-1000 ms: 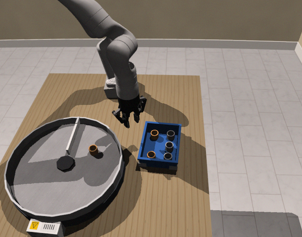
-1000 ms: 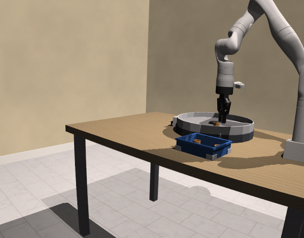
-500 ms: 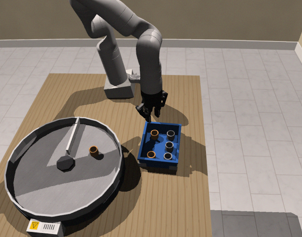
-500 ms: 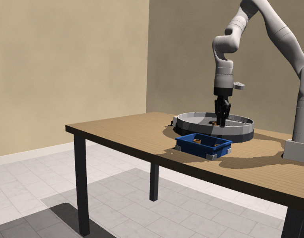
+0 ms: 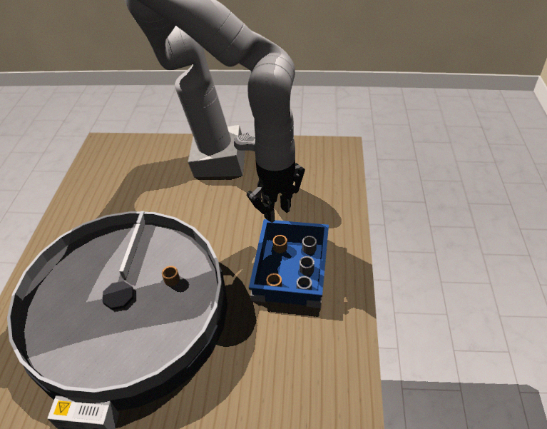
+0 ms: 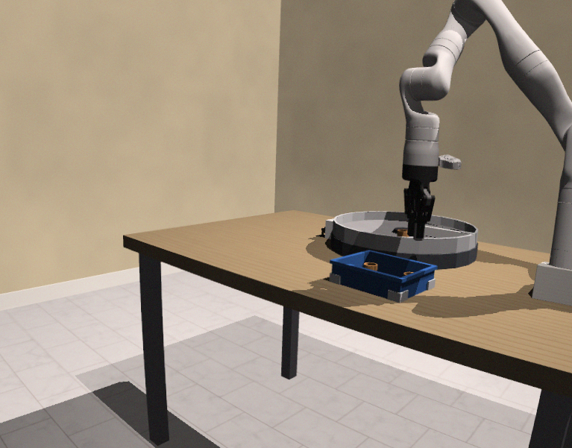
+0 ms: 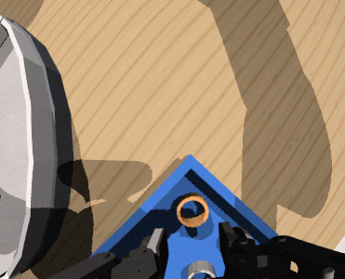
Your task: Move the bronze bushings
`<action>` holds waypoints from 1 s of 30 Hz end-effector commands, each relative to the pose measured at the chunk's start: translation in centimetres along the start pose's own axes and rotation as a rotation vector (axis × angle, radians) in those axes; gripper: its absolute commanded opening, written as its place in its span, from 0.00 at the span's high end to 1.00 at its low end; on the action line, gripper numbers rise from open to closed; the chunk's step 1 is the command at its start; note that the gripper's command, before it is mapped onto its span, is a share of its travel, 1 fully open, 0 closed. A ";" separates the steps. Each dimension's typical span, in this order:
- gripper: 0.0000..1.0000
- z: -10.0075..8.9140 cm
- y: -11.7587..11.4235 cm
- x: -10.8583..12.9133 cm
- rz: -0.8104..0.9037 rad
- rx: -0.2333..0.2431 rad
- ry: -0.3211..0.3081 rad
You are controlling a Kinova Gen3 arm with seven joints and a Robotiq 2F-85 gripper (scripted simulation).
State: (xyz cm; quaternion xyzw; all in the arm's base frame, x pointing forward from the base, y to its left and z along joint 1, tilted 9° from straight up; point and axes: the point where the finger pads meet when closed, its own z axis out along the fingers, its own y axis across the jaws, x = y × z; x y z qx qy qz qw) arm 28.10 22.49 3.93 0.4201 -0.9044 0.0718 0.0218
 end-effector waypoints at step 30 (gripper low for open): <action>0.61 -0.1 0.0 -0.4 0.000 0.001 -0.002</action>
